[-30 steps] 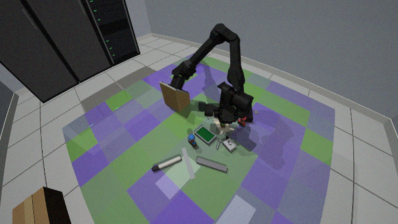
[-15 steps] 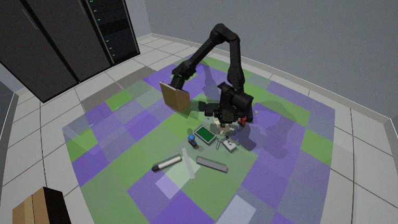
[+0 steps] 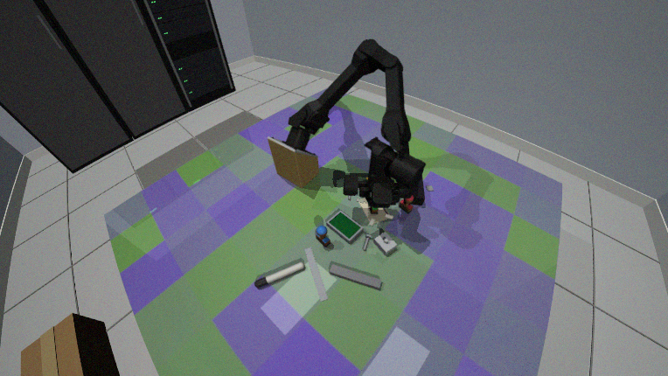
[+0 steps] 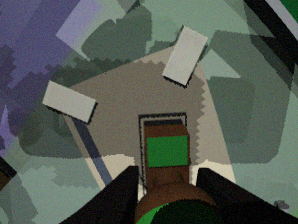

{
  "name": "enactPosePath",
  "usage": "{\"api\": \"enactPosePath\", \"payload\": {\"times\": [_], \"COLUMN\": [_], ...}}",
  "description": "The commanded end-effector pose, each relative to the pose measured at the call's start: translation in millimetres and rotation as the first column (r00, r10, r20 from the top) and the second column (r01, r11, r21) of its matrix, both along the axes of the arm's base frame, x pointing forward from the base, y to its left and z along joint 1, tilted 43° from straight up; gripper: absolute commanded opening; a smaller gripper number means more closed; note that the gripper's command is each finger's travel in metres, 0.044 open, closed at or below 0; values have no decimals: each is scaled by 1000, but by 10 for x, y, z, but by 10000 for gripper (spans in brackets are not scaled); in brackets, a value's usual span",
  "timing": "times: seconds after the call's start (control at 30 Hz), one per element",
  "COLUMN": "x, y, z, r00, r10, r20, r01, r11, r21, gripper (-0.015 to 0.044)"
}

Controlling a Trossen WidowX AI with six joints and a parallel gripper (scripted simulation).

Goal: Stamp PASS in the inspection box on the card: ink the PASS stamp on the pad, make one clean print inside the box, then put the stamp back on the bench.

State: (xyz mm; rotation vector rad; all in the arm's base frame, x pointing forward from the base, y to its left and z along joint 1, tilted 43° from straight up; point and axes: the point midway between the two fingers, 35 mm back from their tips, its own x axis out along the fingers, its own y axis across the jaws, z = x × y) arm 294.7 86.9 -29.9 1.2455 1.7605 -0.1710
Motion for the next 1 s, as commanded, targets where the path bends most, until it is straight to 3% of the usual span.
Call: {"api": "enactPosePath", "payload": {"times": [0.0,0.97], "x": [0,2], "y": [21,-8], "z": [-11,20], "r00": [1000,1000], "r10": [1,1], "r20": [-1,-1], "r01": [-1,-1], "r11": [1000,1000], "r21": [4,4], "gripper": [0,0]}}
